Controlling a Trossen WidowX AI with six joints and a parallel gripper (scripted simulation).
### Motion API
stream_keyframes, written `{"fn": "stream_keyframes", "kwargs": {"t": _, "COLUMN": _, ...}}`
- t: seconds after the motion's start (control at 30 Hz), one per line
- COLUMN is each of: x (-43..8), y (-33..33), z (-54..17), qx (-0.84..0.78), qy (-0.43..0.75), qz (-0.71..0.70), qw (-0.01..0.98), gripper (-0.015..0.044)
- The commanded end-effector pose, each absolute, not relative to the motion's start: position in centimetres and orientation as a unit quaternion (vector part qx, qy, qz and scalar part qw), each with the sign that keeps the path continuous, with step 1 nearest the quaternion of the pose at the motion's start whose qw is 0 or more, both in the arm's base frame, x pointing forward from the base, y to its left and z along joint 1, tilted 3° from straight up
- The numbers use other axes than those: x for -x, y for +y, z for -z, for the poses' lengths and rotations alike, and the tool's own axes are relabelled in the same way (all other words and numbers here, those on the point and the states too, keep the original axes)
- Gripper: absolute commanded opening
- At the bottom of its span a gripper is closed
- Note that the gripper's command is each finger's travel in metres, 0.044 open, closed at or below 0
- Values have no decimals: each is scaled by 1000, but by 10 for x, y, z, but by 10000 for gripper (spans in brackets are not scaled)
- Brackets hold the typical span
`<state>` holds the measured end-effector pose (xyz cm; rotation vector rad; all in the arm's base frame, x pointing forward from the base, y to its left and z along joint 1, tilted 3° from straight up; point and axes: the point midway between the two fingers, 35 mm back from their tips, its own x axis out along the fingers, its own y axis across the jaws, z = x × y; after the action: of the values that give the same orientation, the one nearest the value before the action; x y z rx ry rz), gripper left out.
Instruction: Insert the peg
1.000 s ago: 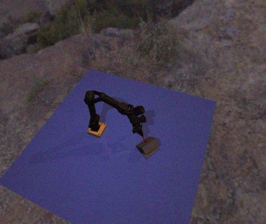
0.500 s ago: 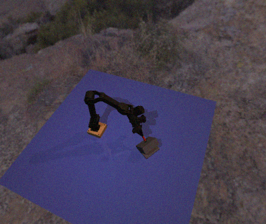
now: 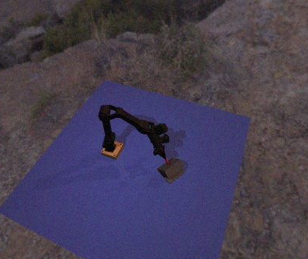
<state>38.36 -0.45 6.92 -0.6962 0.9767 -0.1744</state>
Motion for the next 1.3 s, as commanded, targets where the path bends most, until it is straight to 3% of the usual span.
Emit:
{"fn": "stream_keyframes", "kwargs": {"t": 0.0, "x": -384, "y": -5, "z": -66, "qx": 328, "qy": 461, "qz": 79, "qw": 821, "gripper": 0}}
{"fn": "stream_keyframes", "kwargs": {"t": 1.27, "x": -399, "y": -15, "z": -50, "qx": 329, "qy": 460, "qz": 79, "qw": 821, "gripper": 0}}
